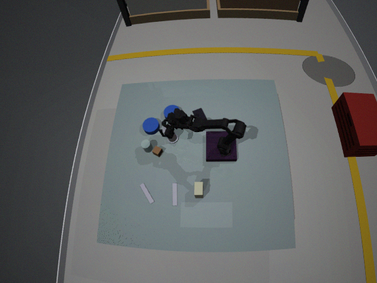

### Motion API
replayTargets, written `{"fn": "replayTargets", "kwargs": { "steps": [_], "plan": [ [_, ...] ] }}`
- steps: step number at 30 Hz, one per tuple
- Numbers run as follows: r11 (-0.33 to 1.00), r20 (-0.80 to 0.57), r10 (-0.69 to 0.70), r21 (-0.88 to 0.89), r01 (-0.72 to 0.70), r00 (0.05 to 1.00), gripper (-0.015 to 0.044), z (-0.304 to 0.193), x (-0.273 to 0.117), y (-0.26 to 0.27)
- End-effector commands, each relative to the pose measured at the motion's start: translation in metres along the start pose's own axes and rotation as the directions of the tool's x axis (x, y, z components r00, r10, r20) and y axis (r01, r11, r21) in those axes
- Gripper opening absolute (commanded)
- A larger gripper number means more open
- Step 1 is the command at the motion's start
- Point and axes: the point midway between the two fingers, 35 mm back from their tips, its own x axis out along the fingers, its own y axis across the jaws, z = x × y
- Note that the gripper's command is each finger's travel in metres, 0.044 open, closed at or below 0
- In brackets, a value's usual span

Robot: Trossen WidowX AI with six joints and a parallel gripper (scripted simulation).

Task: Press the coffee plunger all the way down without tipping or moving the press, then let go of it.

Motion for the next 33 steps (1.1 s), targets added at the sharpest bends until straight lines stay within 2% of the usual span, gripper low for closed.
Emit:
{"fn": "replayTargets", "kwargs": {
  "steps": [1, 33],
  "plan": [
    [1.000, -0.118, -0.002, 0.006, 0.003, 0.993, 0.0120, -0.045, 0.012, 0.000],
    [1.000, -0.117, -0.002, 0.006, 0.003, 0.993, 0.0120, -0.038, 0.027, 0.001]
  ]
}}
